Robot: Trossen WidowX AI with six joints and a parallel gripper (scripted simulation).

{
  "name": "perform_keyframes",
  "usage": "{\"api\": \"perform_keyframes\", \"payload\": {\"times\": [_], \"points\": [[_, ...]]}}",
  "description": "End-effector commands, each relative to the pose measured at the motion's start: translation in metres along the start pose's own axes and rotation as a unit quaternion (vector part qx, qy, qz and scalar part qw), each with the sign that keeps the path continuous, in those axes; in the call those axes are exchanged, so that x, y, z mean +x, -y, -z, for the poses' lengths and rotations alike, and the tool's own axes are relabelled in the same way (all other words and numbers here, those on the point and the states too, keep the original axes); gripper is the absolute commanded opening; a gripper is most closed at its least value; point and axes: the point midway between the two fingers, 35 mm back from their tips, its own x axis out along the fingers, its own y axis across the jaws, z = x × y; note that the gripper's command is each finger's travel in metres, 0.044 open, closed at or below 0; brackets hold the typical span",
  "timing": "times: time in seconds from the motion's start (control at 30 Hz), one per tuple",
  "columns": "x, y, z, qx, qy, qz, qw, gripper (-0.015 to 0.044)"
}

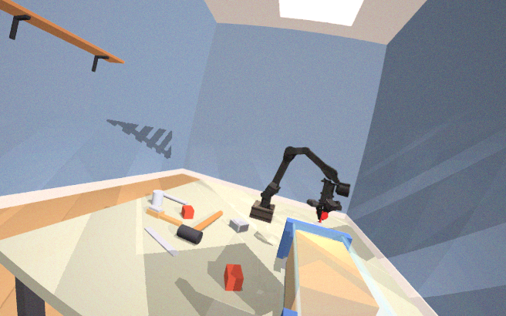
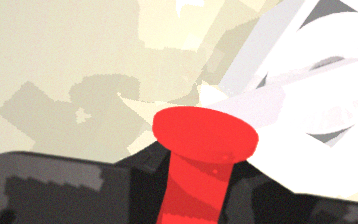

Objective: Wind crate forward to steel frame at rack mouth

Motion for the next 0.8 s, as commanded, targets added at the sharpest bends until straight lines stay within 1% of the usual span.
{"api": "perform_keyframes", "payload": {"times": [0.0,0.77], "points": [[0.001,0.008,0.014,-0.002,-0.015,0.01,1.0,0.0],[0.001,0.031,0.034,-0.002,-0.016,0.01,1.0,0.0]]}}
